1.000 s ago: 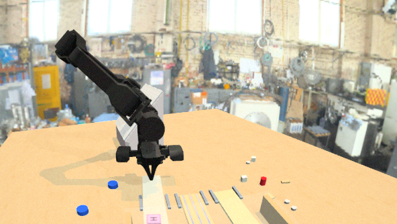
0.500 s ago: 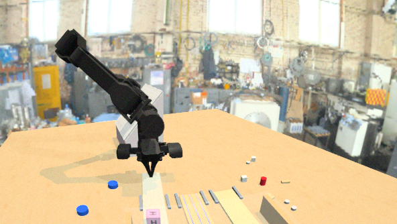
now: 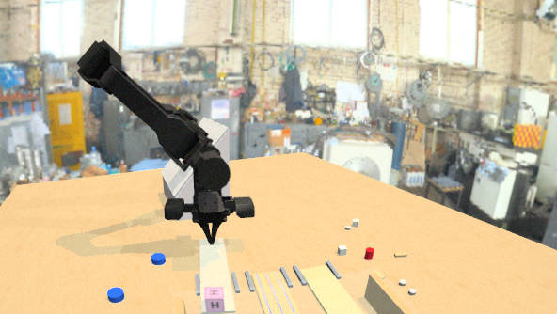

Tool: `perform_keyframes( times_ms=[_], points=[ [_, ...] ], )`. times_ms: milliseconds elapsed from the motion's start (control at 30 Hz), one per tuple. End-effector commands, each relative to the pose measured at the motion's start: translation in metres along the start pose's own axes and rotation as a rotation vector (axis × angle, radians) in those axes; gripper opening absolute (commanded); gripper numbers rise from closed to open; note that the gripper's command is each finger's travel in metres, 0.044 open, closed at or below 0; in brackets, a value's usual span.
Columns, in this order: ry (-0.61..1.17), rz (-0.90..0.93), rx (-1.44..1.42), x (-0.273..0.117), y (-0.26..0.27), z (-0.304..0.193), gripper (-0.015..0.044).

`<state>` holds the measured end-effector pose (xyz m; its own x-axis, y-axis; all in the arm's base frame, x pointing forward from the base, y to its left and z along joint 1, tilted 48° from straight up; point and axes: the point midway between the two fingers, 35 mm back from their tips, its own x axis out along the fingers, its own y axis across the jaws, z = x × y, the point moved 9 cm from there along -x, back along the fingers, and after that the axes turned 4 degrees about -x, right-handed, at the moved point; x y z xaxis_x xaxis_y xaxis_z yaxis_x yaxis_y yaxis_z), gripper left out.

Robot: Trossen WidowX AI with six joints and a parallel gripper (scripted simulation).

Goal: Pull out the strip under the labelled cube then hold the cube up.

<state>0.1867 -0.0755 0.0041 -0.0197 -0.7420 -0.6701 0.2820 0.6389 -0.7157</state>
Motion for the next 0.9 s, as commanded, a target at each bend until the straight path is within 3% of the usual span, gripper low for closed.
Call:
perform_keyframes(
  times_ms=[0,867],
  points=[
    [0.037,-0.004,-0.012,0.0035,-0.0008,-0.0139,0.0000],
    [0.037,-0.004,-0.013,0.0032,-0.0005,-0.0226,0.0000]
  ],
)
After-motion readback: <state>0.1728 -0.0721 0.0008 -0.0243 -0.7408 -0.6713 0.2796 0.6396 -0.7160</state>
